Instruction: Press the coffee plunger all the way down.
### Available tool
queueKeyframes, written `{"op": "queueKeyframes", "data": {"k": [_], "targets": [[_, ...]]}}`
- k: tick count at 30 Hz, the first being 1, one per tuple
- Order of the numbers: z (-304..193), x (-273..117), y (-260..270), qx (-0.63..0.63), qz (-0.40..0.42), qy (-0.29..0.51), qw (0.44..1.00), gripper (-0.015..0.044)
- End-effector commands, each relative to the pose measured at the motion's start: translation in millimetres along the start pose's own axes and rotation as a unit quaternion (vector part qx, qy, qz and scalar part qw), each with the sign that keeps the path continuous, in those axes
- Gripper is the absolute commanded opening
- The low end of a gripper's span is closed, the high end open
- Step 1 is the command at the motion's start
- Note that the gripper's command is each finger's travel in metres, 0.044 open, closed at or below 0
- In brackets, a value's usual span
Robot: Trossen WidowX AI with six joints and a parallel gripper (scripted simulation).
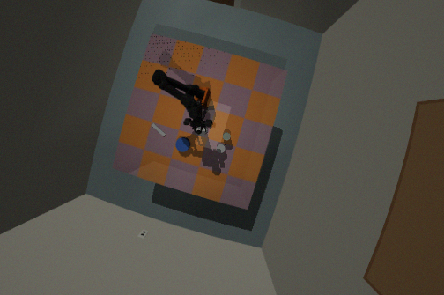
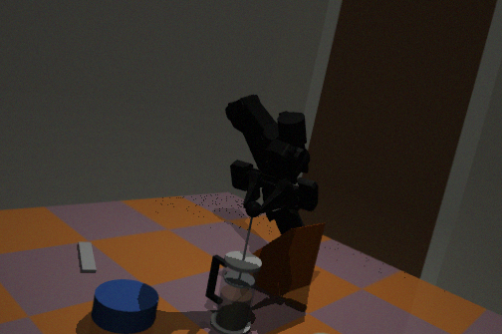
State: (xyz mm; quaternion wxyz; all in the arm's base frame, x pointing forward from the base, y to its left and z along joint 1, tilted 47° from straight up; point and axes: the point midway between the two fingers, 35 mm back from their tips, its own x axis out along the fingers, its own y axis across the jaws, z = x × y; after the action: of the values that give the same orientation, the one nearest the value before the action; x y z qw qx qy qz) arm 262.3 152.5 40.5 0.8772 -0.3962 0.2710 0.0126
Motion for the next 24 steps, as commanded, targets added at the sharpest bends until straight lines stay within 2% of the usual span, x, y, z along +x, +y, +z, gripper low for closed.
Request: {"op": "queueKeyframes", "data": {"k": [1, 24], "targets": [[-19.8, 8.7, 4.1, -0.015, 0.006, 0.02, 1.0, 0.0122], [-51.0, 31.5, 3.2, -0.016, 0.005, 0.019, 1.0, 0.0122]]}}
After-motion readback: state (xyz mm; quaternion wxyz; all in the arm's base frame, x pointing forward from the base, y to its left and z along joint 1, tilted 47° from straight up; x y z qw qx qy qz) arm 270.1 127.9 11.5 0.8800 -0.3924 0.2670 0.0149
